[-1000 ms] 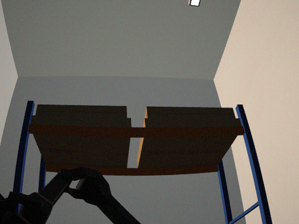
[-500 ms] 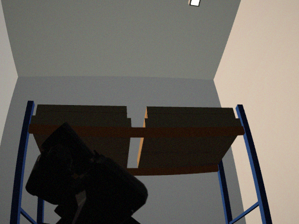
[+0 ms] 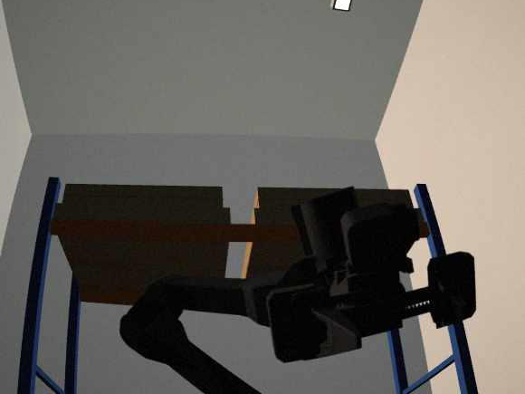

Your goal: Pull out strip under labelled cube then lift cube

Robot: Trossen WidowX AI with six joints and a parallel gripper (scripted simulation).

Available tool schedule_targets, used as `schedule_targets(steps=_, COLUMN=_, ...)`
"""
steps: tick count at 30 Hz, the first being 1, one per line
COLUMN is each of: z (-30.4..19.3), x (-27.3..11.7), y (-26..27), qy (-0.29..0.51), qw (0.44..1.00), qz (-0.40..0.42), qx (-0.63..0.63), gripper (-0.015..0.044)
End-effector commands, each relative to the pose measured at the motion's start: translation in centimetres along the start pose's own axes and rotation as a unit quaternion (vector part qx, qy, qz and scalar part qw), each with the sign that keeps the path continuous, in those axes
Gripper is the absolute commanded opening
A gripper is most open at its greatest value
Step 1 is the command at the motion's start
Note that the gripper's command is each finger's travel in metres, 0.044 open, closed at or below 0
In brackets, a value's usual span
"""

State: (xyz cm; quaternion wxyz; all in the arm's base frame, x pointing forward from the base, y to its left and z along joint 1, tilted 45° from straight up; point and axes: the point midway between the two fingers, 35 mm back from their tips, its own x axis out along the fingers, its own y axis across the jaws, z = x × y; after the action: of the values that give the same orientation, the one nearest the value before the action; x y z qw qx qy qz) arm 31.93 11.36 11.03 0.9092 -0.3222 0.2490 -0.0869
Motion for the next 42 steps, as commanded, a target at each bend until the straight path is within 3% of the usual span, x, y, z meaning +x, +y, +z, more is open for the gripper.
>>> schedule_targets(steps=1, z=-0.7, x=-1.7, y=1.9, qy=-0.012, qw=0.998, qz=0.007, qx=-0.058, gripper=0.04)
schedule_targets(steps=18, z=-0.7, x=-1.7, y=1.9, qy=-0.012, qw=0.998, qz=0.007, qx=-0.058, gripper=0.04)
schedule_targets(steps=21, z=-0.6, x=-0.6, y=2.2, qy=0.017, qw=0.998, qz=0.009, qx=-0.067, gripper=0.0321)
schedule_targets(steps=33, z=-2.9, x=7.0, y=1.9, qy=0.291, qw=0.95, qz=0.016, qx=-0.111, gripper=0.0006)
schedule_targets(steps=38, z=-5.0, x=9.1, y=0.5, qy=0.412, qw=0.904, qz=0.011, qx=-0.113, gripper=0.0)
schedule_targets(steps=42, z=-5.3, x=9.9, y=0.4, qy=0.447, qw=0.887, qz=0.009, qx=-0.112, gripper=0.0)
